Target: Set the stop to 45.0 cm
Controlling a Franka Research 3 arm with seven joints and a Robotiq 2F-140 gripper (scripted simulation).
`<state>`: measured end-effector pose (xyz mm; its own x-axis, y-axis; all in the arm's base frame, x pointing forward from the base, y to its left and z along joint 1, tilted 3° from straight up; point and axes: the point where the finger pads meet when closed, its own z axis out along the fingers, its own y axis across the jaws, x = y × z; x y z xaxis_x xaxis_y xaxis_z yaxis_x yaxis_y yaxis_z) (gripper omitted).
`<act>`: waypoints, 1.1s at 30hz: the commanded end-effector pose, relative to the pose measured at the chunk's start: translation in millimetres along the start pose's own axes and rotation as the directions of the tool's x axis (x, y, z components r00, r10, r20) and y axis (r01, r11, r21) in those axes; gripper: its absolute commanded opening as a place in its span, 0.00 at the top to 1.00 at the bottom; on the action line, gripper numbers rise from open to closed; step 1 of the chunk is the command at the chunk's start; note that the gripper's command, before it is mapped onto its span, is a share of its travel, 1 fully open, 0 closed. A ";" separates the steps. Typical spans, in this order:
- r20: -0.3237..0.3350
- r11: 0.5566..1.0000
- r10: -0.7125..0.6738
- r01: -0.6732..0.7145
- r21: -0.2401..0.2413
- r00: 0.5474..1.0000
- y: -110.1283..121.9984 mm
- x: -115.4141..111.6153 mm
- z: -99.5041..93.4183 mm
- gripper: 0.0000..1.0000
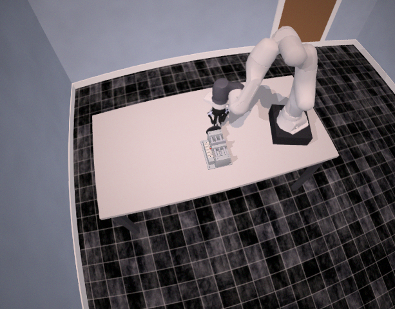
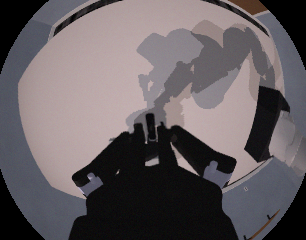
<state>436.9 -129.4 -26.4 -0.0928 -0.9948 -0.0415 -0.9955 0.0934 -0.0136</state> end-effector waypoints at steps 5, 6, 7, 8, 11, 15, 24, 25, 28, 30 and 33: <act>0.002 1.000 -0.006 0.006 -0.002 1.000 3.7 -0.2 -11.2 0.96; 0.002 1.000 -0.006 0.006 -0.002 1.000 3.8 -0.2 -13.1 0.96; 0.002 1.000 -0.006 0.006 -0.002 1.000 3.8 -0.2 -15.0 0.96; 0.002 1.000 -0.006 0.006 -0.002 1.000 3.9 -0.2 -17.0 0.96; 0.002 1.000 -0.006 0.006 -0.002 1.000 2.9 -0.2 -23.7 0.96; 0.002 1.000 -0.006 0.006 -0.002 1.000 -0.6 -0.2 -32.1 0.96; 0.002 1.000 -0.006 0.006 -0.002 1.000 -16.5 -0.3 -46.8 0.96; 0.002 1.000 -0.006 0.006 -0.002 1.000 -18.6 -0.3 -47.6 0.96; 0.002 1.000 -0.006 0.006 -0.002 1.000 -24.7 -0.3 -49.2 0.96; 0.002 1.000 -0.006 0.006 -0.002 1.000 -28.7 -0.3 -49.8 0.96; 0.002 1.000 -0.006 0.006 -0.002 1.000 -30.8 -0.3 -49.8 0.96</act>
<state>461.2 -133.8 24.2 -0.0831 -0.9955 -0.0449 -0.9965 0.0836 -0.0076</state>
